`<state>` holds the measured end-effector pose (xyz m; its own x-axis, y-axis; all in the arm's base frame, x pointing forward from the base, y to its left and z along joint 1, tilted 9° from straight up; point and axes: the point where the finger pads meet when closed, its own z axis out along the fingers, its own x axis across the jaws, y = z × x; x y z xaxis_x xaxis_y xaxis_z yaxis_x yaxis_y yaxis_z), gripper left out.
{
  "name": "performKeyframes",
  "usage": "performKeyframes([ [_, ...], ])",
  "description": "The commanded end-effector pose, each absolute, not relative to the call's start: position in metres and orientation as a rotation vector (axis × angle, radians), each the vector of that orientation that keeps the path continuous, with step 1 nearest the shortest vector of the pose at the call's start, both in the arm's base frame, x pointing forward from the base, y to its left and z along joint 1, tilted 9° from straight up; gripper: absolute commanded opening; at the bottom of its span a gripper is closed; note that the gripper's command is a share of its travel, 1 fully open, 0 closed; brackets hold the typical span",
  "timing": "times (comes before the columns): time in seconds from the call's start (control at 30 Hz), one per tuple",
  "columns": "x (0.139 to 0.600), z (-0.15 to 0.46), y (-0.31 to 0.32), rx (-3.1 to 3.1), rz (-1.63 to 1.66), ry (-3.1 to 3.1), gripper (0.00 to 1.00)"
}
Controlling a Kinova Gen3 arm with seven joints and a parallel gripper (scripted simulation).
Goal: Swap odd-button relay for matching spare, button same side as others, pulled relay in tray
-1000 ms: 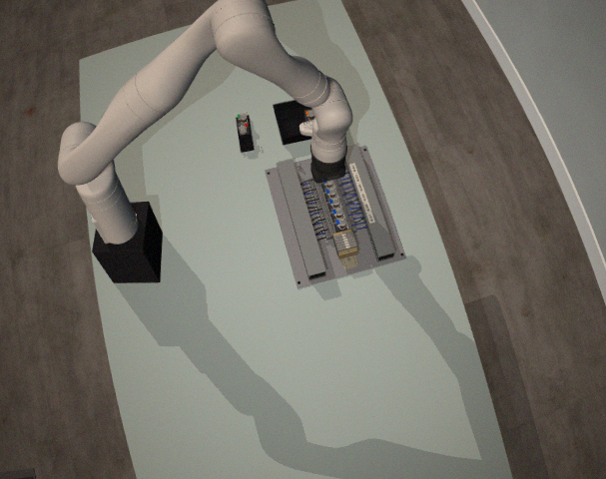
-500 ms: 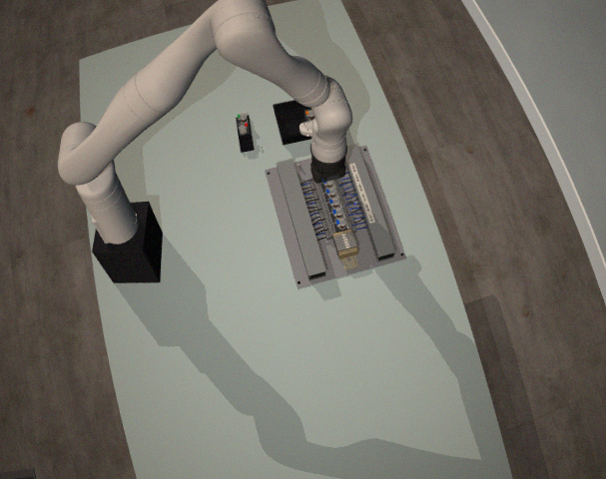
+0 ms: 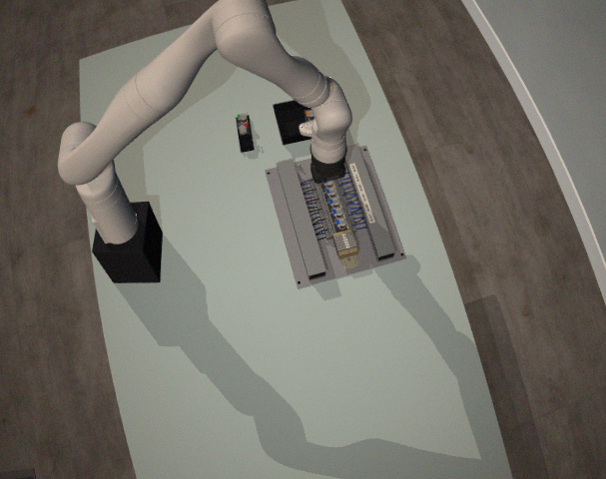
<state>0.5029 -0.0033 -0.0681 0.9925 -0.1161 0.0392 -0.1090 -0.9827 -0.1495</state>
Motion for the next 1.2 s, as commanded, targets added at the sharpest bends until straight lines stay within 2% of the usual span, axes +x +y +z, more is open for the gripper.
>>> performKeyframes([
  [0.0, 0.5046, -0.0734, -0.0027, -2.988, -0.074, 0.171, 0.00],
  [0.6, 0.5045, -0.0794, -0.0019, -2.988, -0.075, 0.171, 0.00],
  [0.63, 0.5040, -0.0711, -0.0031, -2.990, -0.078, 0.169, 1.00],
  [1.17, 0.5040, -0.0711, -0.0031, -2.990, -0.078, 0.169, 1.00],
])
